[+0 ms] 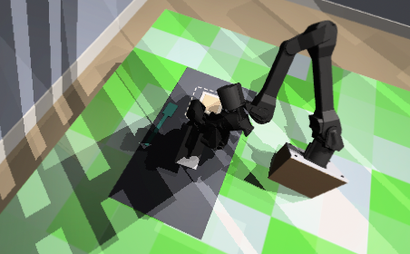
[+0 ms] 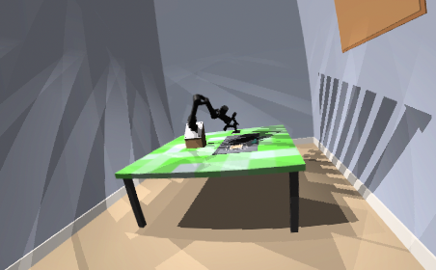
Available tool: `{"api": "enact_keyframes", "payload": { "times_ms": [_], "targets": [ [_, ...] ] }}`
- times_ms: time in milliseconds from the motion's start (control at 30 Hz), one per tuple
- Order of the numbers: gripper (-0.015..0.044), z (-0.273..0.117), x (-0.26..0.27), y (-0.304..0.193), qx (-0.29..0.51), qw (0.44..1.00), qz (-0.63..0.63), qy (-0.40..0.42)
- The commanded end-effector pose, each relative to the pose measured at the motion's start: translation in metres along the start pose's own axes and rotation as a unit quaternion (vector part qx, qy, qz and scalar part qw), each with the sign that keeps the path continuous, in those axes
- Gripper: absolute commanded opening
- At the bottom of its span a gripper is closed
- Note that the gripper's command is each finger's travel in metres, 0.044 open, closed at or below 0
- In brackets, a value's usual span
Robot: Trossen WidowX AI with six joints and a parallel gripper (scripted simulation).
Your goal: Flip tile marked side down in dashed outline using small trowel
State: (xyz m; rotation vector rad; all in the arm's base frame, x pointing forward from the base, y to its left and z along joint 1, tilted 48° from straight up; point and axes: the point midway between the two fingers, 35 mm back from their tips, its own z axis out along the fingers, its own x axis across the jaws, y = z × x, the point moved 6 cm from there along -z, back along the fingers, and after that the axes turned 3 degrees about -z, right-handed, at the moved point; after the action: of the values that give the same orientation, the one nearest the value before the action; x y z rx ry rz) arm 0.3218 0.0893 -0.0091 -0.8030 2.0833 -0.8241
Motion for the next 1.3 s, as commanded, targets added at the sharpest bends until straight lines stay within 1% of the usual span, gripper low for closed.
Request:
{"api": "enact_keyframes", "payload": {
  "times_ms": [0,1267],
  "targets": [
    [0.0,-0.0009,-0.0058,0.0008,0.001,1.0,0.004,-0.009],
    [0.0,0.0,-0.0005,0.0002,0.0,1.0,0.0,0.0]
  ]
}}
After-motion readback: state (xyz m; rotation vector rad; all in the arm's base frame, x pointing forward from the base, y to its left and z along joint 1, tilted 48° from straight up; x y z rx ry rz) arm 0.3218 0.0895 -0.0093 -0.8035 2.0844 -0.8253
